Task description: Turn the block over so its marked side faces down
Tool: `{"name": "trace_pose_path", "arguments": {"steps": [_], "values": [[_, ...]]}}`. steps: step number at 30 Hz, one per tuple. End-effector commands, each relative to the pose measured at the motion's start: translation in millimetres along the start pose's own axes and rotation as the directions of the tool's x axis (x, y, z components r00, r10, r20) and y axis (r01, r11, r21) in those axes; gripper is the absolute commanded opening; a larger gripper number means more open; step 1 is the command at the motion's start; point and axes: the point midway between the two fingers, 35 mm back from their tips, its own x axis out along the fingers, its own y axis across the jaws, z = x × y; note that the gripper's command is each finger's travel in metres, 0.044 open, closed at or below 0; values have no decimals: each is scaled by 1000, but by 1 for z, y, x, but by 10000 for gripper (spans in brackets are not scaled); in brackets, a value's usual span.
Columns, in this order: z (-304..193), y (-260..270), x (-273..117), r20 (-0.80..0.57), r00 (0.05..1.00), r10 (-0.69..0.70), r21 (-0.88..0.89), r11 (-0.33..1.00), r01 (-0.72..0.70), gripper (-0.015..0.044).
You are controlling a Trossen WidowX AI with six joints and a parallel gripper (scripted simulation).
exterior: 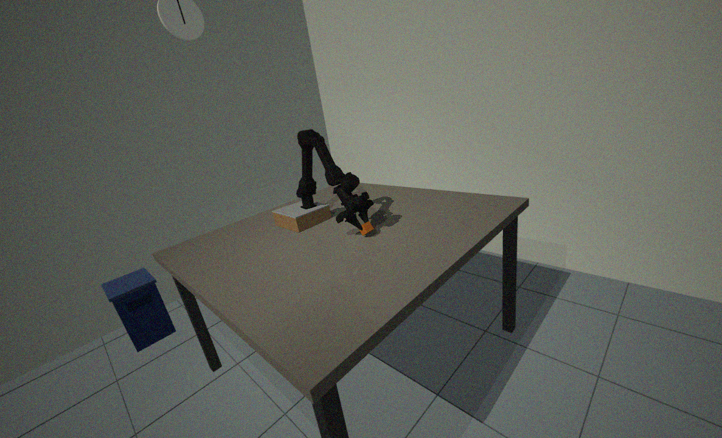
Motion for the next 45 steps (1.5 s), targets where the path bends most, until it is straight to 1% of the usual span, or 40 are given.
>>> {"name": "trace_pose_path", "arguments": {"steps": [1,13,25,33,45], "values": [[-4,0,9,57,998,4,4,1000,-4,0],[-12,0,20,237,971,3,5,1000,-4,0],[-21,2,12,406,914,4,3,1000,-6,0],[-20,2,8,437,900,4,3,1000,-6,0],[-20,2,8,437,900,4,3,1000,-6,0]]}}
